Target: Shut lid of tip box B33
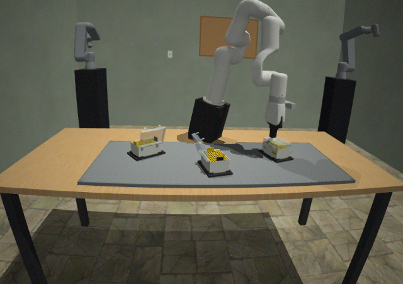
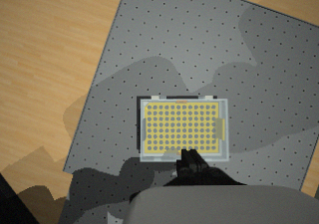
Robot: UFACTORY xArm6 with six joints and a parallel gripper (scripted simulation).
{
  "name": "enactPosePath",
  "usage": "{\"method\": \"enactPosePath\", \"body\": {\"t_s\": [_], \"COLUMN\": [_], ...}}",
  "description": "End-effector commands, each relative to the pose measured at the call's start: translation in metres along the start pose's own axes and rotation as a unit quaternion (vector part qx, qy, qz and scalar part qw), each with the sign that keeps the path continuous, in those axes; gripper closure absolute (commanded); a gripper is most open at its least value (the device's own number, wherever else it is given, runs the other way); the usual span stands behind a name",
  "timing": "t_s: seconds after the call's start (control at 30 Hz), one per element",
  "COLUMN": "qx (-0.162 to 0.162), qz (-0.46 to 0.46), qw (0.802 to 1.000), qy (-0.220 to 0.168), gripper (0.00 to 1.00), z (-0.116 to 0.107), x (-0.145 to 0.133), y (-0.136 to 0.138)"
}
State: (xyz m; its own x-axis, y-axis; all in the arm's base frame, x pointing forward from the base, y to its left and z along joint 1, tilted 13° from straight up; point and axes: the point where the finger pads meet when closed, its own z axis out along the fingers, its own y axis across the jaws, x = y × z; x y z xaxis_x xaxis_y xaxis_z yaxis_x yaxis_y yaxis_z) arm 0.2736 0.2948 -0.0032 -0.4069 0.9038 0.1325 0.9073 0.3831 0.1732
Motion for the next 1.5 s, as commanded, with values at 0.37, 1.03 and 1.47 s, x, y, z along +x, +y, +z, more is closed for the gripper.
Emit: {"method": "enactPosePath", "body": {"t_s": [0.37,1.03,1.47], "qx": [-0.002,-0.002,-0.002], "qz": [0.0,0.0,0.0], "qw": [1.0,1.0,1.0], "qy": [0.002,0.002,0.002], "gripper": [1.0,1.0,1.0], "z": [0.011,0.016,0.02], "x": [0.001,0.001,0.001], "y": [0.001,0.001,0.001]}}
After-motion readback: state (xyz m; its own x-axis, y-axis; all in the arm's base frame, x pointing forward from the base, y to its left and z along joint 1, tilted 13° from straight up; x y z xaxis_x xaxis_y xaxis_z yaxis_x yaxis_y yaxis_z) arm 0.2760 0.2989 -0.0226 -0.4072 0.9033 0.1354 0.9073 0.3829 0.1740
